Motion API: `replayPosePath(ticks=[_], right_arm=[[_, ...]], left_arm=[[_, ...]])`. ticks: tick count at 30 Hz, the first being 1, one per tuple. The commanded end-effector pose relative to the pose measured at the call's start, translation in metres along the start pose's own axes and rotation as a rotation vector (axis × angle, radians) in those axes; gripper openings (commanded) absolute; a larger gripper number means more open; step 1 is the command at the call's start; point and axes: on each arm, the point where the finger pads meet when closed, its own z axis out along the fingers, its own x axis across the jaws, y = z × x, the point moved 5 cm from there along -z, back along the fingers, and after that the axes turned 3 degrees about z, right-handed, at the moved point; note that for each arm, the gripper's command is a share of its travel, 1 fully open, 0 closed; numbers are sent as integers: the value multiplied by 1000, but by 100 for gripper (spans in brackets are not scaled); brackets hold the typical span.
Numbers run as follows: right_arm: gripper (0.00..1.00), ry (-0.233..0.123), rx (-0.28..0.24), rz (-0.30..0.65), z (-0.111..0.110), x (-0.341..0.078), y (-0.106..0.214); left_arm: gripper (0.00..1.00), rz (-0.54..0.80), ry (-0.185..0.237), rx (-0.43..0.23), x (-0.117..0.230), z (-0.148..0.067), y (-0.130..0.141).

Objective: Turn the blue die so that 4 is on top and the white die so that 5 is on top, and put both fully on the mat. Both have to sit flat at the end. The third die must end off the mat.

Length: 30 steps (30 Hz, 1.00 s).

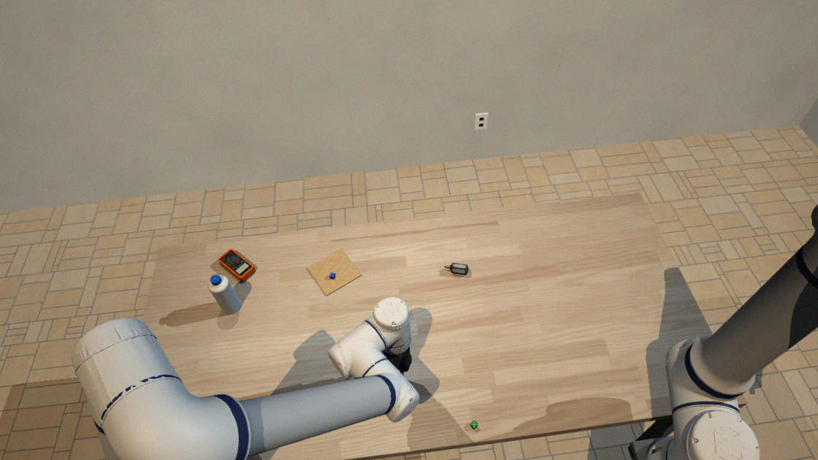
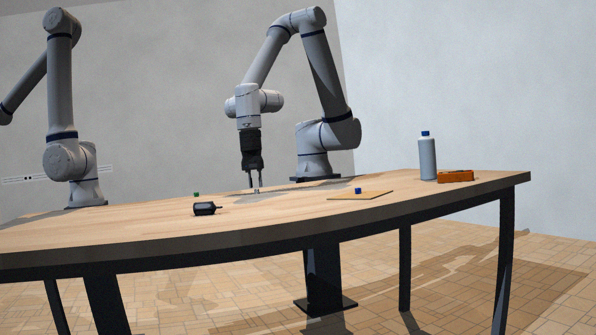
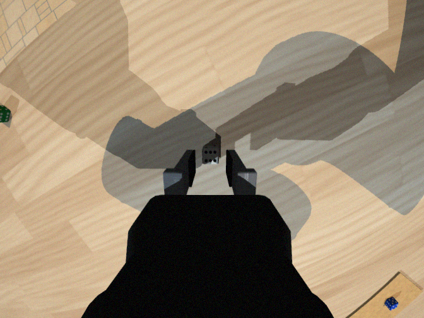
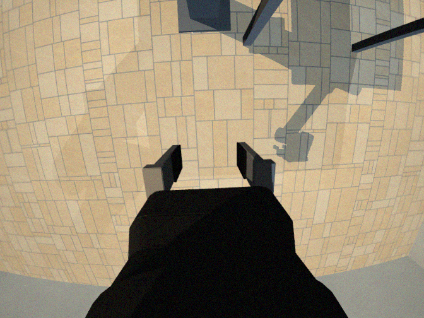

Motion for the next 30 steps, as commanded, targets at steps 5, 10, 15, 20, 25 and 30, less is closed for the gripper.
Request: replayPosePath(ticks=[5,10,15,20,25,30], right_arm=[[100,0,-2,0,-1,0,1],[100,0,-2,0,-1,0,1],[100,0,-2,0,-1,0,1],[100,0,-2,0,-1,0,1],[100,0,-2,0,-1,0,1],[100,0,-2,0,-1,0,1]], left_arm=[[64,0,-1,-2,-1,-1,1],[64,0,-1,-2,-1,-1,1],[64,0,-1,-2,-1,-1,1],[64,0,-1,-2,-1,1,1],[64,0,-1,-2,-1,3,1],[64,0,-1,-2,-1,9,1]])
